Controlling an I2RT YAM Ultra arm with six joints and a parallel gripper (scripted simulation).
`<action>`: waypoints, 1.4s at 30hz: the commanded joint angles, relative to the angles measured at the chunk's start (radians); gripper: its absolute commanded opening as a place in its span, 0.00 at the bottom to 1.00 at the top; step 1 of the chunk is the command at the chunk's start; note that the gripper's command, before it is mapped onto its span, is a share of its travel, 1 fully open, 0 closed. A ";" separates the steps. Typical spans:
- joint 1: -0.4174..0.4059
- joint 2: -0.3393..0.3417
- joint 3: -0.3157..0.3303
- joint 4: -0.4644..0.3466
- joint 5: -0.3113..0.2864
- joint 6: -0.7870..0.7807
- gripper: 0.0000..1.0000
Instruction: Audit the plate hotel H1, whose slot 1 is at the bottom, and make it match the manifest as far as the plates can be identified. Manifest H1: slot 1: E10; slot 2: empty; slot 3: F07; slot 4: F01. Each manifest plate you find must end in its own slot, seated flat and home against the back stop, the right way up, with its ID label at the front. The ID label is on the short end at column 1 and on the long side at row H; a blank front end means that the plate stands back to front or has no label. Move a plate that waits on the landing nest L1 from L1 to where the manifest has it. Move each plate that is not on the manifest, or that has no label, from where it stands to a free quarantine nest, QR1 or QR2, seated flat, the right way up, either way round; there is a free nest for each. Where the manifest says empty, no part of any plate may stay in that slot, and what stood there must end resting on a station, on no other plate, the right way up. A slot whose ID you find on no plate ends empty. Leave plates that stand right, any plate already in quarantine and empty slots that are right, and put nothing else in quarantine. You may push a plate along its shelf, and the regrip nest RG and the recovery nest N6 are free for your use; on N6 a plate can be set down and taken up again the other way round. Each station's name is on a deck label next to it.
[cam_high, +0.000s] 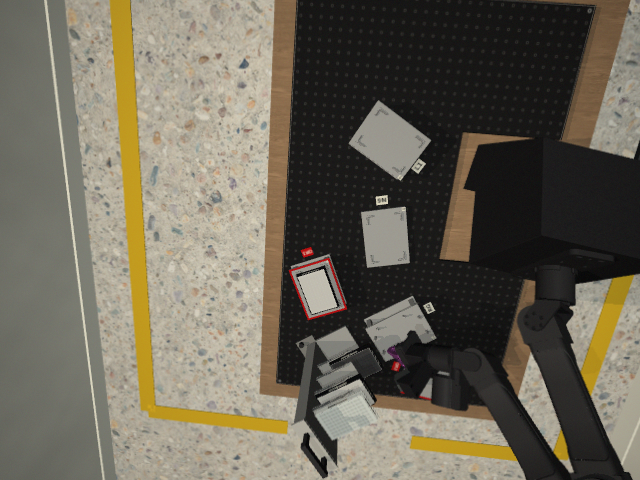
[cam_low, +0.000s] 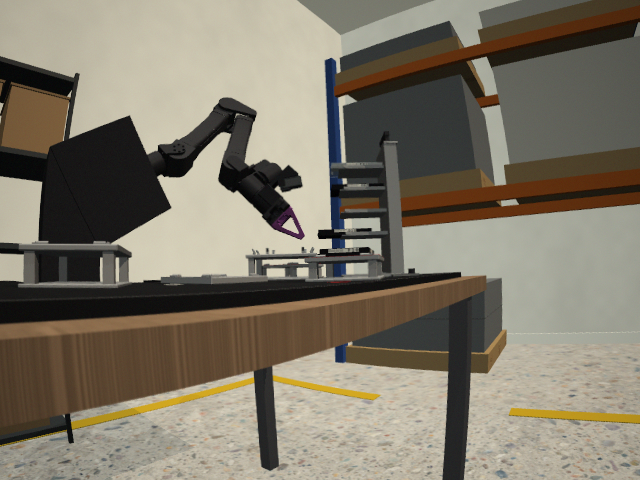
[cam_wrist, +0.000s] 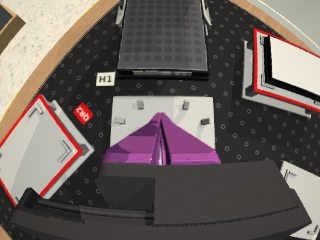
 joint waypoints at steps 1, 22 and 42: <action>-0.013 -0.002 0.012 -0.009 0.000 0.001 0.00; -0.036 0.018 0.060 -0.037 -0.023 0.002 0.00; -0.055 0.039 0.106 -0.062 -0.042 0.003 0.00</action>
